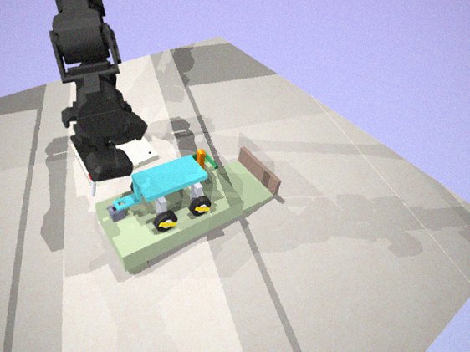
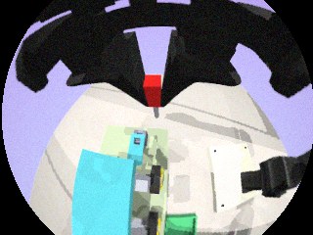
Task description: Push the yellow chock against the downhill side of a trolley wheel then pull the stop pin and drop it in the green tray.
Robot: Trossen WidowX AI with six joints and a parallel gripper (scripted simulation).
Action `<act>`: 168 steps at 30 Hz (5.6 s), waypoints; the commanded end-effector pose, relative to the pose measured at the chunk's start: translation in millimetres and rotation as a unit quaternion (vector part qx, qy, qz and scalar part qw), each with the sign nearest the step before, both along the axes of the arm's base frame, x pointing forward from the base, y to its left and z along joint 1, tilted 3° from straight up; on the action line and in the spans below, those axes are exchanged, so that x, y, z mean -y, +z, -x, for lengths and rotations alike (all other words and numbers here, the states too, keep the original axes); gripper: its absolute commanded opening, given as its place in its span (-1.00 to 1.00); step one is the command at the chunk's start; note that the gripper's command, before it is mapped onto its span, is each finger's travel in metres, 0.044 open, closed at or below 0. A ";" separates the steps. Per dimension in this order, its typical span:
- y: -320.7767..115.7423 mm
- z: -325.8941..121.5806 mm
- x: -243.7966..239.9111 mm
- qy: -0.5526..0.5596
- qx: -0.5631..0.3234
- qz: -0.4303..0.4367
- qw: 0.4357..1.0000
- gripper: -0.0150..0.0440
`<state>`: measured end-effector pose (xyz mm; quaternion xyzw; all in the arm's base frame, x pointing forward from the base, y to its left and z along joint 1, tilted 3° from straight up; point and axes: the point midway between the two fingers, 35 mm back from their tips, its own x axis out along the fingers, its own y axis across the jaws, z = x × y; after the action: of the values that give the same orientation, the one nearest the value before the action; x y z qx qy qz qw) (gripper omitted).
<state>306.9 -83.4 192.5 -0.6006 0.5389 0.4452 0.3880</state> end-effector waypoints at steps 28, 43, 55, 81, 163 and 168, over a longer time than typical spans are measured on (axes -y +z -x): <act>-8.2 54.0 -32.4 0.002 -0.004 0.001 1.000 -0.49; -17.1 58.9 -92.1 0.002 -0.004 -0.002 1.000 -0.49; -24.6 65.0 -136.7 0.002 -0.005 -0.004 1.000 -0.49; -41.1 83.4 -231.0 0.002 -0.006 -0.009 1.000 -0.49; -73.5 92.9 -222.9 0.695 -0.087 -0.159 0.696 -0.49; -88.3 93.5 -229.0 0.696 -0.071 -0.177 0.692 -0.49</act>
<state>215.0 141.3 113.7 -0.6934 -0.0817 0.7157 0.0162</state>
